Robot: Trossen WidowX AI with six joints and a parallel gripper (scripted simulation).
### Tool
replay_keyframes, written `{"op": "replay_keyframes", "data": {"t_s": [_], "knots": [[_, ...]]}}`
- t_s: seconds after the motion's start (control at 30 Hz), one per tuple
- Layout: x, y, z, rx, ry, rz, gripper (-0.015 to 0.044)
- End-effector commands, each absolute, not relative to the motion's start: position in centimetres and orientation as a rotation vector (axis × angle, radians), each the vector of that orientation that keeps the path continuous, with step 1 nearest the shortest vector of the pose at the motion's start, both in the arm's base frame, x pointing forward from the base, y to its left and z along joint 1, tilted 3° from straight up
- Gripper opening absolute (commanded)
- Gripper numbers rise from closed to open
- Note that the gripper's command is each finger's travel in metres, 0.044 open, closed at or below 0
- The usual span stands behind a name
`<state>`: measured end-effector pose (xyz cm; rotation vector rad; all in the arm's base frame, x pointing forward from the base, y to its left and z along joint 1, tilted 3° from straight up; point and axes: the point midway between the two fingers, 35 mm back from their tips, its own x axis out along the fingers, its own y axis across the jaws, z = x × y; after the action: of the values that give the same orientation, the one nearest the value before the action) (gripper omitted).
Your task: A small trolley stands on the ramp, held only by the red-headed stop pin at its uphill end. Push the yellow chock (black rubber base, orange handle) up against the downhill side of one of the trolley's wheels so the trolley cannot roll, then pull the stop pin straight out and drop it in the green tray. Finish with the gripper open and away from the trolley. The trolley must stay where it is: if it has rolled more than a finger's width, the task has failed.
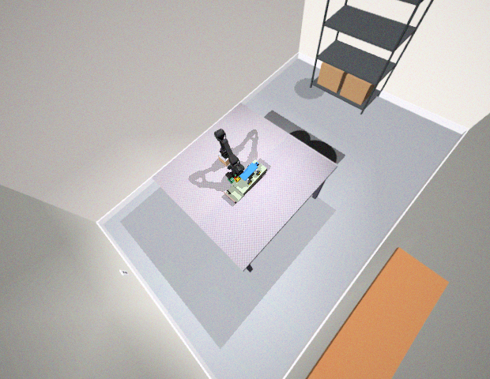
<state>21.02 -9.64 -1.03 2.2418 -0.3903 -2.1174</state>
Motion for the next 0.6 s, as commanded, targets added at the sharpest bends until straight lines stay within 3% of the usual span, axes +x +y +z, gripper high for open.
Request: {"op": "replay_keyframes", "data": {"t_s": [0.0, 0.2, 0.57], "knots": [[20.9, -9.5, -1.3, 2.233, -0.399, -2.126, 0.0190], [21.0, -9.6, -1.1, 2.242, -0.390, -2.117, 0.0340], [20.8, -9.5, 0.6, 2.235, -0.397, -2.124, 0.0340]]}}
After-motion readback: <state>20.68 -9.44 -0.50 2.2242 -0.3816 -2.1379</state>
